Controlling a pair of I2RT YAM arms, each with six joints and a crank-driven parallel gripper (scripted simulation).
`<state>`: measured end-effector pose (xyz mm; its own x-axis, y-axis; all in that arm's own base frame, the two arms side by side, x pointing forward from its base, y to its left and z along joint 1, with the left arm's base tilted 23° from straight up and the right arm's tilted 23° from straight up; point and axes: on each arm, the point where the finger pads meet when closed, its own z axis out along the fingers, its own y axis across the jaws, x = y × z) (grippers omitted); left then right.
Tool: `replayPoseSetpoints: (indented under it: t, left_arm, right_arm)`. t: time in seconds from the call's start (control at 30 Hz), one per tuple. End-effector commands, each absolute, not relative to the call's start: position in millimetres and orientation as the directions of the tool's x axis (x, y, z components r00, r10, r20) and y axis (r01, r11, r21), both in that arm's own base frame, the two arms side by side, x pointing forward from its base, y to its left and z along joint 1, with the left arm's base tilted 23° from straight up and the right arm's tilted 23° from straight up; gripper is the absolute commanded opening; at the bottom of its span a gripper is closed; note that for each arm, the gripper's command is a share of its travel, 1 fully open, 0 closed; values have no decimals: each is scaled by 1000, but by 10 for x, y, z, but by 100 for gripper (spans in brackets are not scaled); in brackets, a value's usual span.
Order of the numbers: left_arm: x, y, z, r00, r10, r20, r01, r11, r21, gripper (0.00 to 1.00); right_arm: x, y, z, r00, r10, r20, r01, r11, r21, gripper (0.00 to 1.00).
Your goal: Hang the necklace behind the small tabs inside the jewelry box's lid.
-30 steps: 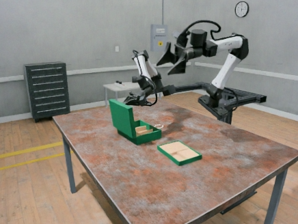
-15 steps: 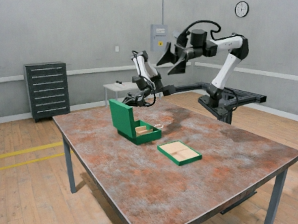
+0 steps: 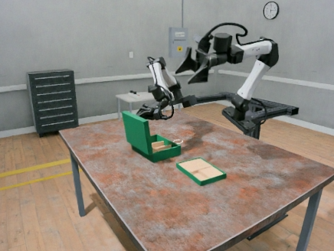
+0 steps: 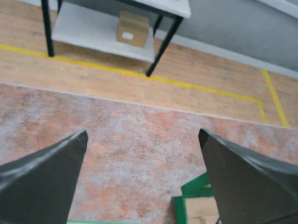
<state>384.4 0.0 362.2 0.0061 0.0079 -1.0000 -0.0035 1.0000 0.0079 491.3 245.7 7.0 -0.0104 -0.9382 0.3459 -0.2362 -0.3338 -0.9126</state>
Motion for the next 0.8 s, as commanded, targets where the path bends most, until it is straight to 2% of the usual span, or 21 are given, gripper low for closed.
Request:
replayPoseSetpoints:
  t: [0.0, 0.77]
  left_arm:
    - [3814, -41, 4024, 111, 24, -993, 19, 999, 26, 100]
    - [3814, -41, 4024, 111, 24, -993, 19, 999, 26, 100]
  right_arm:
    - [4915, 2641, 50, 31, -939, 344, -244, -340, -908, 10]
    - [4886, 2671, -4, 45, -937, 348, -250, -347, -904, 10]
